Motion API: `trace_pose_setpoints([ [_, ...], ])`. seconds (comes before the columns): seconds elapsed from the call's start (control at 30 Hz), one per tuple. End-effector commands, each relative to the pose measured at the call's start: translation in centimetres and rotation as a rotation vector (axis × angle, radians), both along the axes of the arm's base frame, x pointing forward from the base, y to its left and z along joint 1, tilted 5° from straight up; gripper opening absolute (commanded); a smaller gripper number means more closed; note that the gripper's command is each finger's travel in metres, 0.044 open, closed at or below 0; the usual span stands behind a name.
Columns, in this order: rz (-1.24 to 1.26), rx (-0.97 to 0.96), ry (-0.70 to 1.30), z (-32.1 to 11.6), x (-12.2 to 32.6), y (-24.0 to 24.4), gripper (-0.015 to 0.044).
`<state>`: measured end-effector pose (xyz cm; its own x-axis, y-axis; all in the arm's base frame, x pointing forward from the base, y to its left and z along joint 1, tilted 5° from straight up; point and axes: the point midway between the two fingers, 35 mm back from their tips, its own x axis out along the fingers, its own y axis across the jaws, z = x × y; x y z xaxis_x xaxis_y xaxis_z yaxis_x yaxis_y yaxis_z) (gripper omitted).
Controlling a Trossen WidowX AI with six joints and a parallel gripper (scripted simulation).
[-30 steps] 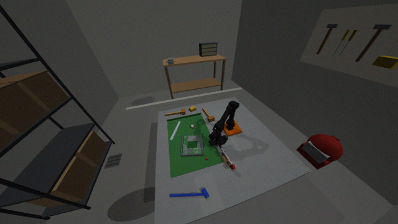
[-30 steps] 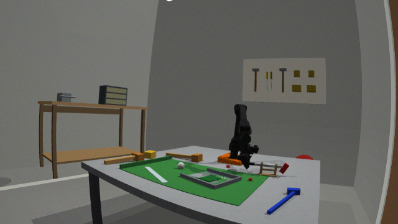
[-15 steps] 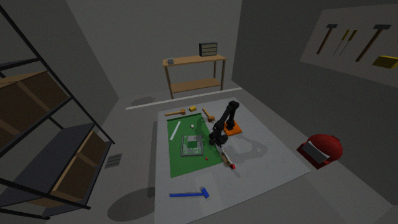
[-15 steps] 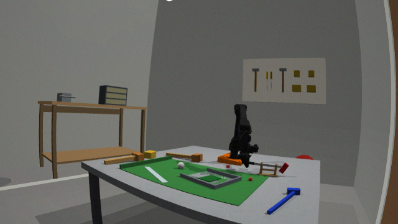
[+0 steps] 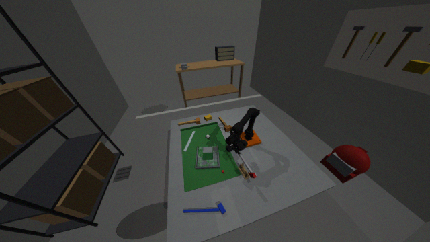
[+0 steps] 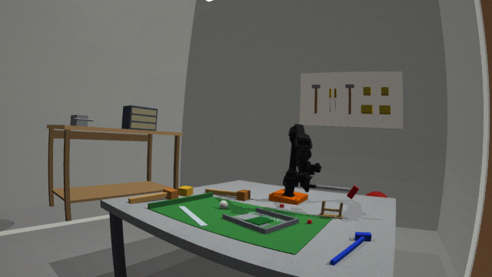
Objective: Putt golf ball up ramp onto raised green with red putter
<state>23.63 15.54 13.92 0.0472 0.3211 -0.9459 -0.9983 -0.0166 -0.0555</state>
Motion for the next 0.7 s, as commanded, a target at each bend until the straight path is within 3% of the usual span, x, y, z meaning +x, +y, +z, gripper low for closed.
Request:
trace_pose_setpoints([
  [0.0, 0.006, 0.016, -0.011, 1.7, -0.1, 0.0, 0.0],
  [0.67, -0.397, -0.036, 0.052, 0.7, 3.1, -8.0, 0.0],
])
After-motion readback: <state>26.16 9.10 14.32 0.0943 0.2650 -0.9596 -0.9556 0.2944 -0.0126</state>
